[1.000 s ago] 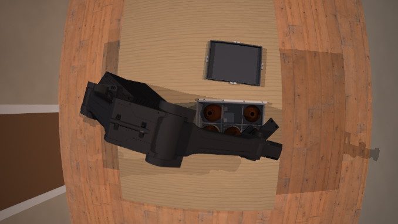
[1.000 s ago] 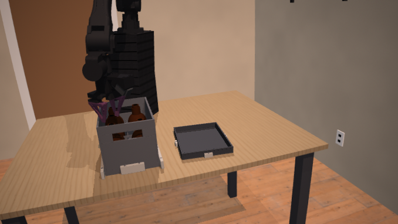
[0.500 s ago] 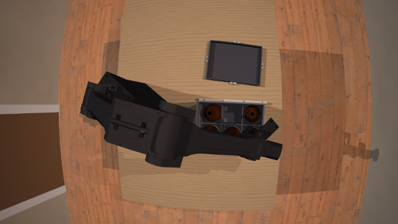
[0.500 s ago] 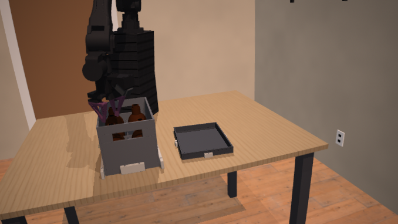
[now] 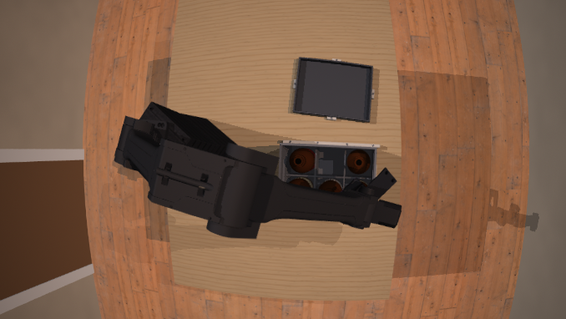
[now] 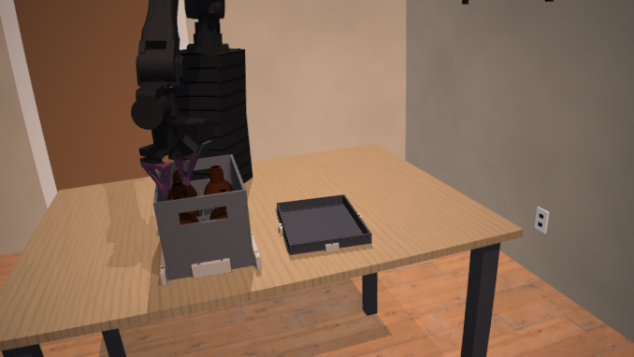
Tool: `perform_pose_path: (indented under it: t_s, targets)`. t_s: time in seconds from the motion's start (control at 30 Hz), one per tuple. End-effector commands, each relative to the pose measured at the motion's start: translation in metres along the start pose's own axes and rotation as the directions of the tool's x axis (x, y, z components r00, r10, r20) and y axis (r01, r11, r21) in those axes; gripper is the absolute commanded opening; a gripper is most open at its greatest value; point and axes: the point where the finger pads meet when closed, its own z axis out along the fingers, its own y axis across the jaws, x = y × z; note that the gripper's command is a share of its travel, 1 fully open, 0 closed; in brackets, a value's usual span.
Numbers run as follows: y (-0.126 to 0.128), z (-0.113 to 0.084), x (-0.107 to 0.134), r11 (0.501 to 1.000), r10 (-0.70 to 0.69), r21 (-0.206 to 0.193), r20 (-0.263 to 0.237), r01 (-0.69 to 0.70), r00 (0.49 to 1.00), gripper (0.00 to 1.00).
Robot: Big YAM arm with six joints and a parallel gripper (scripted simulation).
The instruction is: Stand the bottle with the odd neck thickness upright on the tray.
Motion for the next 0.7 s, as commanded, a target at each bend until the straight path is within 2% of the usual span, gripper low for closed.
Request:
perform_pose_path:
  t_s: [0.0,0.67]
  targets:
    - [-0.0113,-0.0076,-0.0178,1.000,-0.009,0.028,0.019,0.009,1.000,0.61]
    - [-0.0080,-0.0078,-0.0134,1.000,-0.012,0.026,0.017,0.011,1.000,0.61]
